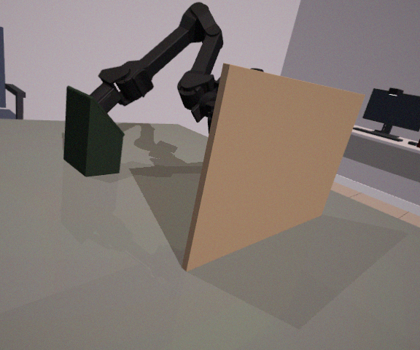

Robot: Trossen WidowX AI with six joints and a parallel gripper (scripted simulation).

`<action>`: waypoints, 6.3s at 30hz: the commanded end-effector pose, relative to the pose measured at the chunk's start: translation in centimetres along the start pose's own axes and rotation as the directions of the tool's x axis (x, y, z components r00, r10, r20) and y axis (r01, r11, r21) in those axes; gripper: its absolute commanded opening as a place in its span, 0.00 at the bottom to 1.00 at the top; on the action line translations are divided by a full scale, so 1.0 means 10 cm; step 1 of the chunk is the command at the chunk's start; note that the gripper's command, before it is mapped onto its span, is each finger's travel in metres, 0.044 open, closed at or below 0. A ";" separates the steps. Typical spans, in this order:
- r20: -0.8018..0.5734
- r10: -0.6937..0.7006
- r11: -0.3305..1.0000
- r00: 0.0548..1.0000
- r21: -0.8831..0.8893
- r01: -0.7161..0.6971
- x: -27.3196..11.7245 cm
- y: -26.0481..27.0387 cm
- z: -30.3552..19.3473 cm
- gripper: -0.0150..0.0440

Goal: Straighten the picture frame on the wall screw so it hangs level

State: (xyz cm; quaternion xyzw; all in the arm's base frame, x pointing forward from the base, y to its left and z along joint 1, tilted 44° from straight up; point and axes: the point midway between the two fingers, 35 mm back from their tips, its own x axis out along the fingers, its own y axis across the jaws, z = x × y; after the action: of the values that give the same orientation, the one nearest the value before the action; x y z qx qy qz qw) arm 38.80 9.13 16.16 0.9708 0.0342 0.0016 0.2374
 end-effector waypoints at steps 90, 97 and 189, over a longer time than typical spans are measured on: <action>-0.008 0.012 1.000 1.000 -0.002 -0.012 0.01 -0.05 -0.06 0.25; -0.008 0.012 1.000 1.000 -0.002 -0.012 0.01 -0.05 -0.06 0.25; -0.007 0.010 1.000 1.000 -0.021 -0.010 -1.12 0.06 -0.17 0.69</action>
State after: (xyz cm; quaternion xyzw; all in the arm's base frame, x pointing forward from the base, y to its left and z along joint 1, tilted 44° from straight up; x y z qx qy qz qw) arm 28.70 9.12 17.46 0.9681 0.0306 0.0062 0.2487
